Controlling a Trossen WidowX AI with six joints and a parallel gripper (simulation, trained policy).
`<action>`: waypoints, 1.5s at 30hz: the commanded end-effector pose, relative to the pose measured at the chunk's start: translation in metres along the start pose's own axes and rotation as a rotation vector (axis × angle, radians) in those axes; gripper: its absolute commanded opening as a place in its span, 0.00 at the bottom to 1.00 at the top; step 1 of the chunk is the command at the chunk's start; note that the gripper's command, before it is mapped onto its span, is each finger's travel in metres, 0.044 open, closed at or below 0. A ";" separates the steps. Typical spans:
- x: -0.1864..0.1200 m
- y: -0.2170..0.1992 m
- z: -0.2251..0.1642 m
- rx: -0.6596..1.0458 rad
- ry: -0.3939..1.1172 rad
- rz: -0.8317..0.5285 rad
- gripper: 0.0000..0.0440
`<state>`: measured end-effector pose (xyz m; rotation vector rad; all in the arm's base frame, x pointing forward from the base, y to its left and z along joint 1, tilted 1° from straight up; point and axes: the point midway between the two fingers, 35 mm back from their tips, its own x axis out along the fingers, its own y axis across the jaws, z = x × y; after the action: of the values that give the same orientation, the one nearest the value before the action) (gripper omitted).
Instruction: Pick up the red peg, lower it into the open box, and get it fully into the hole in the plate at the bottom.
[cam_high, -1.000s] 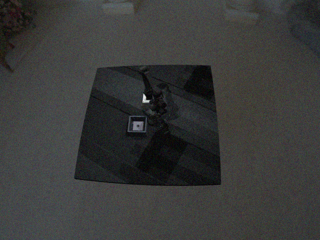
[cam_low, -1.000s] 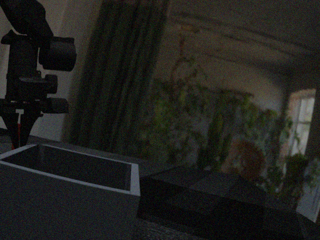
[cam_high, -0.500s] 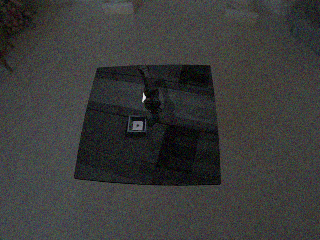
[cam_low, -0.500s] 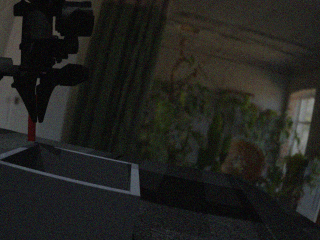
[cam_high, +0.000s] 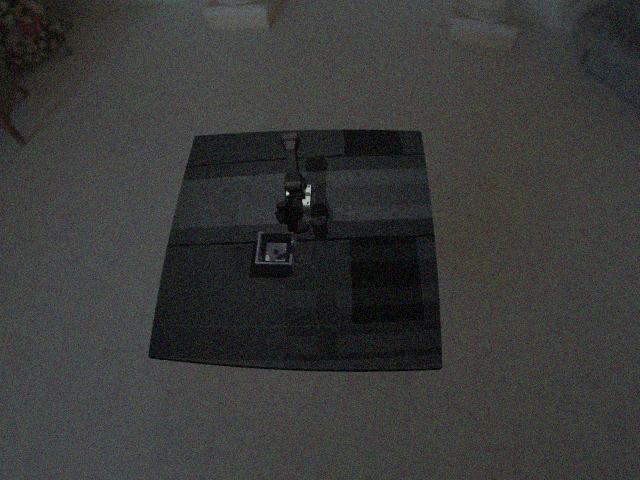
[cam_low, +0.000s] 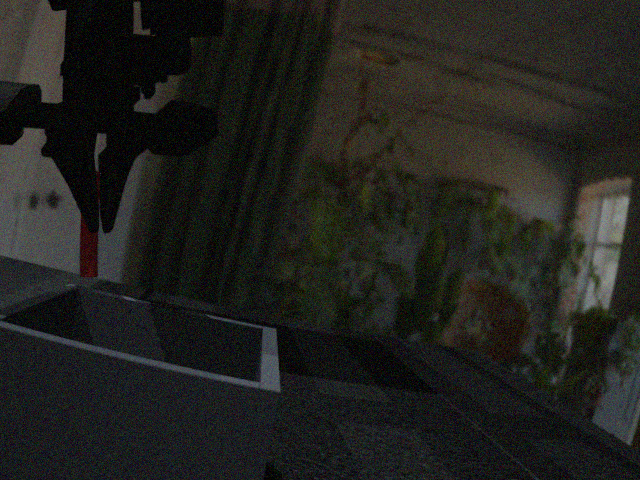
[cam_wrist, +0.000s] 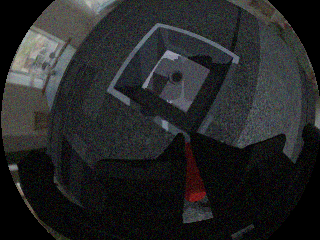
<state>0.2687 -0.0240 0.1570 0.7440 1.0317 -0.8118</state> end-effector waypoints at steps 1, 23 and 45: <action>0.005 0.000 0.013 0.011 -0.014 -0.012 0.00; 0.056 -0.006 0.082 0.129 -0.027 -0.041 0.00; 0.115 -0.005 0.100 0.049 0.064 -0.120 0.26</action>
<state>0.3362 -0.1322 0.0839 0.7689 1.1145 -0.9289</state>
